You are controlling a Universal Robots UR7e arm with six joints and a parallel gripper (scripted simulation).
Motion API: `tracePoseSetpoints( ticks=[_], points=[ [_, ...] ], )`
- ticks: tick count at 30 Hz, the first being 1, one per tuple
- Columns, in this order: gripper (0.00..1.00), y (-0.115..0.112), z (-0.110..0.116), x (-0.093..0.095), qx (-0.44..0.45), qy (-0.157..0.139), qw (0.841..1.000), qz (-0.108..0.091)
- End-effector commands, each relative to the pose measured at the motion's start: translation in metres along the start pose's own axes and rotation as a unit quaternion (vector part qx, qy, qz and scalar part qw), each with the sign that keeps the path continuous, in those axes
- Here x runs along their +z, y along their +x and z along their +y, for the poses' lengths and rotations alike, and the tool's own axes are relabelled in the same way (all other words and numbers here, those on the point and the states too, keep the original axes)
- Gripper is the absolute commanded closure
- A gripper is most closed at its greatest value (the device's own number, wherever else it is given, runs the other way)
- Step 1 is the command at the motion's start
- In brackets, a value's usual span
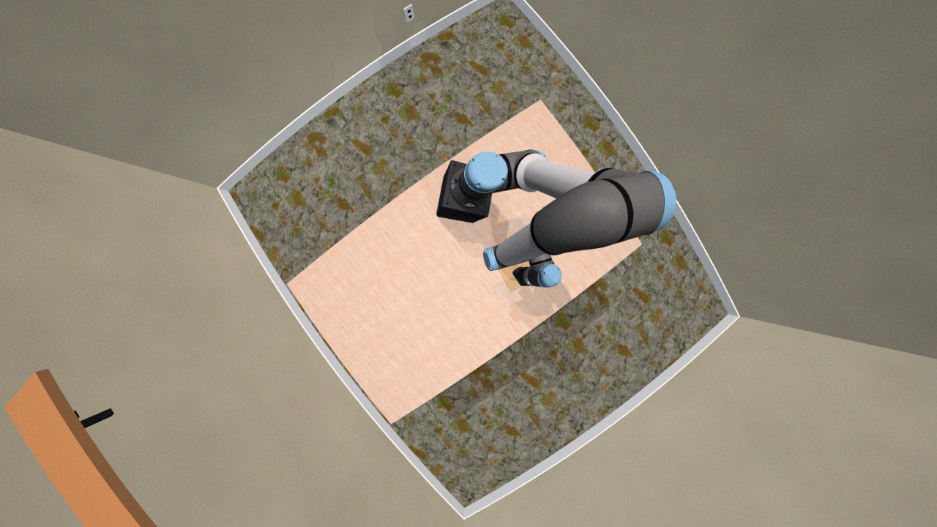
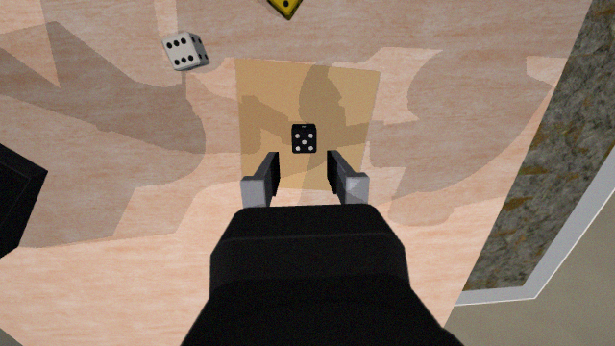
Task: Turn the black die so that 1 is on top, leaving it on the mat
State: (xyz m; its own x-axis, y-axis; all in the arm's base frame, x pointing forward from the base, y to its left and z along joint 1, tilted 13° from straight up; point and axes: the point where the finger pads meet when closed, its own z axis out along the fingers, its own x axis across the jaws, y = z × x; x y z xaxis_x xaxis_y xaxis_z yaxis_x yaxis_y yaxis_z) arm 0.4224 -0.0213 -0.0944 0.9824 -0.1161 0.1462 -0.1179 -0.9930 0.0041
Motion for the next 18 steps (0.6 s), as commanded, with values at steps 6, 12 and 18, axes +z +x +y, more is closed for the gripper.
tracePoseSetpoints(
  ticks=[6,12,18],
  points=[
    [0.21,0.0014,-0.001,-0.0017,0.002,-0.047,0.999,0.004],
    [0.21,0.0014,-0.0011,-0.0017,0.002,-0.05,0.999,0.004],
    [0.21,0.0007,-0.0014,-0.0007,0.002,-0.064,0.998,0.002]
  ],
)
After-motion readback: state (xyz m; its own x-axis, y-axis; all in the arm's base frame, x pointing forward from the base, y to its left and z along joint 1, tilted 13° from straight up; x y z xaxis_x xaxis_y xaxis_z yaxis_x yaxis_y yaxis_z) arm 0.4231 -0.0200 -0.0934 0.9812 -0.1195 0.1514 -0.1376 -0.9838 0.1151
